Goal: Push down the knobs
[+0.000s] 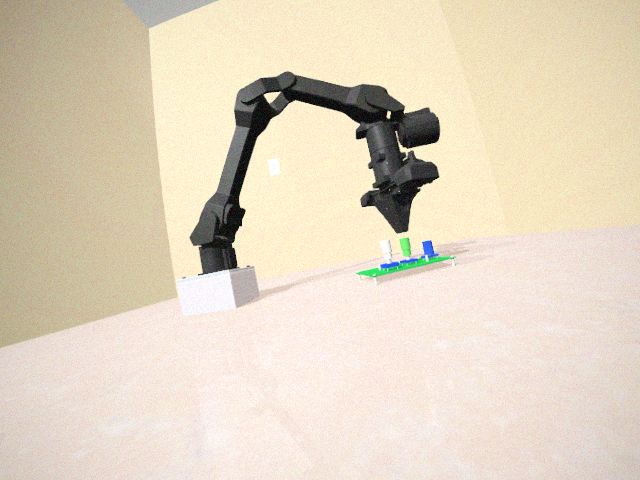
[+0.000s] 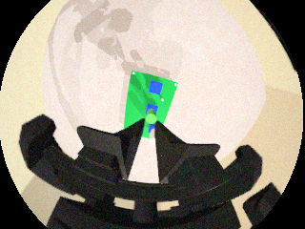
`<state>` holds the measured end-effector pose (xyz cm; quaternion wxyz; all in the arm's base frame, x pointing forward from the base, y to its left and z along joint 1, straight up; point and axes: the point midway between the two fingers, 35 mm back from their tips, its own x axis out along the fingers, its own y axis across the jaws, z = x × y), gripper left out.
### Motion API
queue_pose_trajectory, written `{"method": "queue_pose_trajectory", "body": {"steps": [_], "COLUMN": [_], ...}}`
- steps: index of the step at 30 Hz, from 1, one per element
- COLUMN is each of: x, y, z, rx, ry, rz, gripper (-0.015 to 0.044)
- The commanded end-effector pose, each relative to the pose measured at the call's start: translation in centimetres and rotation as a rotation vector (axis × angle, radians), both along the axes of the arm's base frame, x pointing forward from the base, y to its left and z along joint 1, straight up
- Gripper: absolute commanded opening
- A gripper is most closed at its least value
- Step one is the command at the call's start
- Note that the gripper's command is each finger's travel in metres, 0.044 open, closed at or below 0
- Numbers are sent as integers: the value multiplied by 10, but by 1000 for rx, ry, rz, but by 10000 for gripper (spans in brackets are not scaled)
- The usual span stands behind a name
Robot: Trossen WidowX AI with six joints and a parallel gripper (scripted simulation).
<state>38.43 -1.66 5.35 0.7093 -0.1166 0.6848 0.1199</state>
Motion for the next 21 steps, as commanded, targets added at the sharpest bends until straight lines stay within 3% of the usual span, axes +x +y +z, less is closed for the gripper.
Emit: {"method": "queue_pose_trajectory", "body": {"steps": [1,5,12,17,21], "x": [0,-7,-86,-144,-151], "y": [0,1,7,10,11], "z": [-1,2,19,17,16], "rx": [0,0,-2,-3,-4], "ry": [1,2,6,9,10], "rz": [0,0,1,2,2], "gripper": [157,263,440,440,440]}}
